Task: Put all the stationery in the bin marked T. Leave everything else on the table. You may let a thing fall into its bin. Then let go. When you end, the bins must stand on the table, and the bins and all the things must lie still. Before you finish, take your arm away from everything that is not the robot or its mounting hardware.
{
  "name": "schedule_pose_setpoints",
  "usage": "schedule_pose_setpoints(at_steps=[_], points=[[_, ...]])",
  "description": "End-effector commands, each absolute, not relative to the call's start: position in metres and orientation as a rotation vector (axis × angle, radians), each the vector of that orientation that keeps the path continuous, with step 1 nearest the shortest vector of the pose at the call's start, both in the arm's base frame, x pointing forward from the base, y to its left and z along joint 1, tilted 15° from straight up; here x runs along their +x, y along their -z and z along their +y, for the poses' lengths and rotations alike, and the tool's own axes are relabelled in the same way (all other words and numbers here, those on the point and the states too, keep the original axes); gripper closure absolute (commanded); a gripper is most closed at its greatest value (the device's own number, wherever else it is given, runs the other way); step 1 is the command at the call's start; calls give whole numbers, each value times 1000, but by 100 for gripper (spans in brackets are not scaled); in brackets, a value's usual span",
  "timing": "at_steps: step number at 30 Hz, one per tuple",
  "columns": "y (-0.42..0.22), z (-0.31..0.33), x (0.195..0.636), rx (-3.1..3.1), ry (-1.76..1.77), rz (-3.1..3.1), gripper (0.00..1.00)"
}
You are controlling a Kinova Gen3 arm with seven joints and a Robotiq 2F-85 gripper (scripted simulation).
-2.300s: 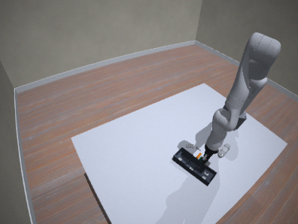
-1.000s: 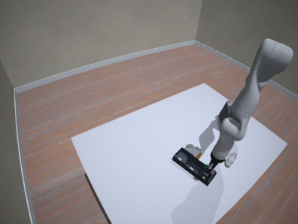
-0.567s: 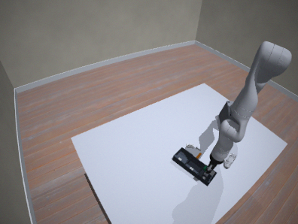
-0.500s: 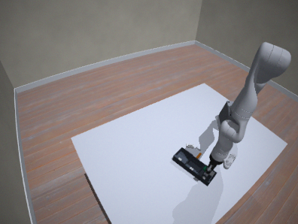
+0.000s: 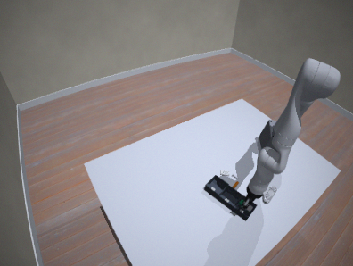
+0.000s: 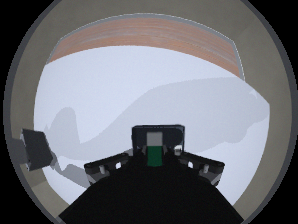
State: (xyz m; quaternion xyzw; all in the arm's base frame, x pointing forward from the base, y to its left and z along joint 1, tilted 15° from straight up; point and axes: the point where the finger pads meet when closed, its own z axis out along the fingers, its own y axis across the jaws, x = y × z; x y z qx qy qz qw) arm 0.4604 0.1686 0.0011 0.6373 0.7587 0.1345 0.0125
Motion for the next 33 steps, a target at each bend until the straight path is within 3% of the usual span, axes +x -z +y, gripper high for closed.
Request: schedule_pose_setpoints(at_steps=[1,13,14,33], points=[[1,168,459,1988,-415,2367,81],[1,169,459,1988,-415,2367,81],[1,169,459,1988,-415,2367,70],[-1,168,459,1988,-415,2367,70]])
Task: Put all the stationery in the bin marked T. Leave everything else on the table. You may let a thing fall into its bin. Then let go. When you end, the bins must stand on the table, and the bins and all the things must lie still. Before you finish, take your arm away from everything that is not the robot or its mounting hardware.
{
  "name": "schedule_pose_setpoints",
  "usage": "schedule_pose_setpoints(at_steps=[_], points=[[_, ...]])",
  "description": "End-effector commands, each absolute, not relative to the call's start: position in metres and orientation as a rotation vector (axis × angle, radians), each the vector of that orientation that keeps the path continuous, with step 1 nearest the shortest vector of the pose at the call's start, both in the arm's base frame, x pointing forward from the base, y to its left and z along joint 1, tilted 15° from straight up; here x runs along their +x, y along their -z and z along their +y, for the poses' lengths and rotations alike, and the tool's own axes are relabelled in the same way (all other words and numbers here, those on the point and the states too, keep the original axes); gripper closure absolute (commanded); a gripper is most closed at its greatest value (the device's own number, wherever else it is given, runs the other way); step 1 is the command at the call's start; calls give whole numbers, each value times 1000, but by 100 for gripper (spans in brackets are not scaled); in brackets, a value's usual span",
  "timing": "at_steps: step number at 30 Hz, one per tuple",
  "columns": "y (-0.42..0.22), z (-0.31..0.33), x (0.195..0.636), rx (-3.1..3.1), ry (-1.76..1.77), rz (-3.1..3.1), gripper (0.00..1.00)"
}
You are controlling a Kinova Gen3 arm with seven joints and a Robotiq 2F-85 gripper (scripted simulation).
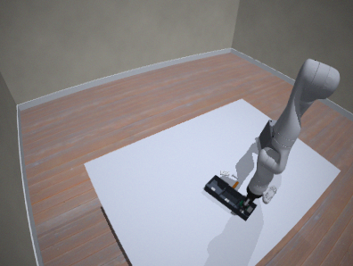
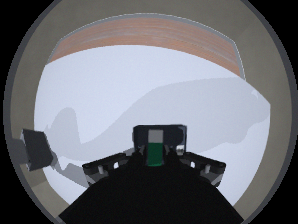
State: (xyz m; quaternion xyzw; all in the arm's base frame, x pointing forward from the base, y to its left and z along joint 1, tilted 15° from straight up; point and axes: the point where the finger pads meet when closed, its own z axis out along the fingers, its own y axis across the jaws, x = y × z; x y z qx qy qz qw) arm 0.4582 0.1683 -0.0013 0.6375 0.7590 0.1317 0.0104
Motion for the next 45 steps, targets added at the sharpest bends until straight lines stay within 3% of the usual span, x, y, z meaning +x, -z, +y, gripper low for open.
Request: schedule_pose_setpoints(at_steps=[1,35,36,45], points=[[-3,168,459,1988,-415,2367,70],[-38,161,452,1988,-415,2367,70],[-42,160,452,1988,-415,2367,0],[-77,154,445,1988,-415,2367,0]])
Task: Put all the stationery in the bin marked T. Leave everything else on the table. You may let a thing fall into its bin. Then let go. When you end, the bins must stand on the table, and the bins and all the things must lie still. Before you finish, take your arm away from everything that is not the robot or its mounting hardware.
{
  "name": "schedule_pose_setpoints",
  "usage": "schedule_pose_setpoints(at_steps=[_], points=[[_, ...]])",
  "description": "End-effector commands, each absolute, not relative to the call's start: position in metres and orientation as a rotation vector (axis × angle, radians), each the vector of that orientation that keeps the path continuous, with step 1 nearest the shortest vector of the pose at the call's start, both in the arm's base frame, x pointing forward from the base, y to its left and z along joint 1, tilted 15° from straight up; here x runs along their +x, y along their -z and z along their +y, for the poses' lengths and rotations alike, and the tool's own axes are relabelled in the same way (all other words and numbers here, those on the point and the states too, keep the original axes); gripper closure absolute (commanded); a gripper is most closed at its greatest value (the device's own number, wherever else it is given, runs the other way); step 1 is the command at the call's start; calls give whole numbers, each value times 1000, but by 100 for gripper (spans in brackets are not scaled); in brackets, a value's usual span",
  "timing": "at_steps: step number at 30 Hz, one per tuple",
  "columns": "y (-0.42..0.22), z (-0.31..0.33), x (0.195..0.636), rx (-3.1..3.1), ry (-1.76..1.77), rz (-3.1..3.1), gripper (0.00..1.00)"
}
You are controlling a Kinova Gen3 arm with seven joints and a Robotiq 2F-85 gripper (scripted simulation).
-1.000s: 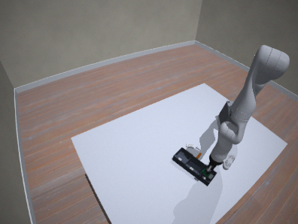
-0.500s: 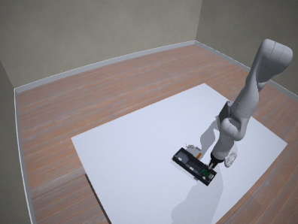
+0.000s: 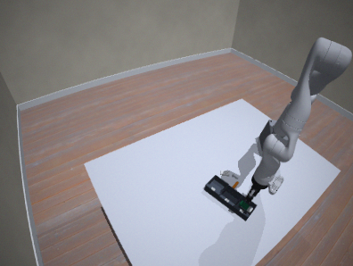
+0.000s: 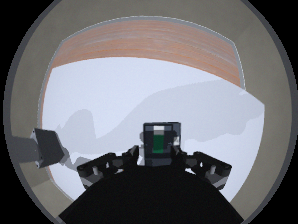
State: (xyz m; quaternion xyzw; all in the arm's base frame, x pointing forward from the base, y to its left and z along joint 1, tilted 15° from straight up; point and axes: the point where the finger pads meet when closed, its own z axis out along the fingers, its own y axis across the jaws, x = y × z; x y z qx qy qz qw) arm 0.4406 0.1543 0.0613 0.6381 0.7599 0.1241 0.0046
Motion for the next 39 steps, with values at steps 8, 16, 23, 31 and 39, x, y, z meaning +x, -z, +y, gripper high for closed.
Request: schedule_pose_setpoints(at_steps=[8,16,23,31,39], points=[[-100,149,440,1988,-415,2367,0],[-131,143,434,1988,-415,2367,0],[-150,139,431,1988,-415,2367,0],[-165,137,428,1988,-415,2367,0],[-165,137,428,1988,-415,2367,0]])
